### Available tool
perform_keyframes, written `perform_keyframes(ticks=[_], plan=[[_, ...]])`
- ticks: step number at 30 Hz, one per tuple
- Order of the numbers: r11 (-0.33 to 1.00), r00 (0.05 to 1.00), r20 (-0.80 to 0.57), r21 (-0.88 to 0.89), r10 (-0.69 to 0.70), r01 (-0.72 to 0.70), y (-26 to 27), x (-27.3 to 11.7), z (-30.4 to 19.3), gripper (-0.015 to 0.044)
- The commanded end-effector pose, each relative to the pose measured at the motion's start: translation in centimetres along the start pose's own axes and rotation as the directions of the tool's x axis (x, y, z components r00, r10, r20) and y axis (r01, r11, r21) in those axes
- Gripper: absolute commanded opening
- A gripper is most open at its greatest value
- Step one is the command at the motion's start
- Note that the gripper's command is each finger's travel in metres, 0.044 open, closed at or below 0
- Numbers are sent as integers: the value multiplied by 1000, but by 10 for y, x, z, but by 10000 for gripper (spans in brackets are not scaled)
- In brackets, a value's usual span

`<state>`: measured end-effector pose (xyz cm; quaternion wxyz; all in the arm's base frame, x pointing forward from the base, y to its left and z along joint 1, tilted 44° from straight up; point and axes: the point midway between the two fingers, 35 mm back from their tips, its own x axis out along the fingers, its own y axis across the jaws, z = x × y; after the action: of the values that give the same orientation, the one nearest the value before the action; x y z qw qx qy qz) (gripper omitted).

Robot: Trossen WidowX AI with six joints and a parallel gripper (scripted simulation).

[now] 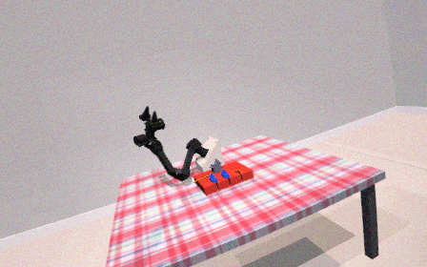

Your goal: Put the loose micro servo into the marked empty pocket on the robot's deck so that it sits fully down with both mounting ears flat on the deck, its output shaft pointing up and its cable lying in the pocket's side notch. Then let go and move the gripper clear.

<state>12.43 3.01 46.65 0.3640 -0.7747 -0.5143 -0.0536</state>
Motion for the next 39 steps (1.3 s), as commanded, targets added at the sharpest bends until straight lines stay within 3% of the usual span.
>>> perform_keyframes(ticks=[1,20,39], plan=[[1000,1000,0,-5,0,0,-1,0,0,426],[892,992,88,-451,88,-39,-36,22,49,440],[523,926,191,-852,324,-7,-29,59,120,440]])
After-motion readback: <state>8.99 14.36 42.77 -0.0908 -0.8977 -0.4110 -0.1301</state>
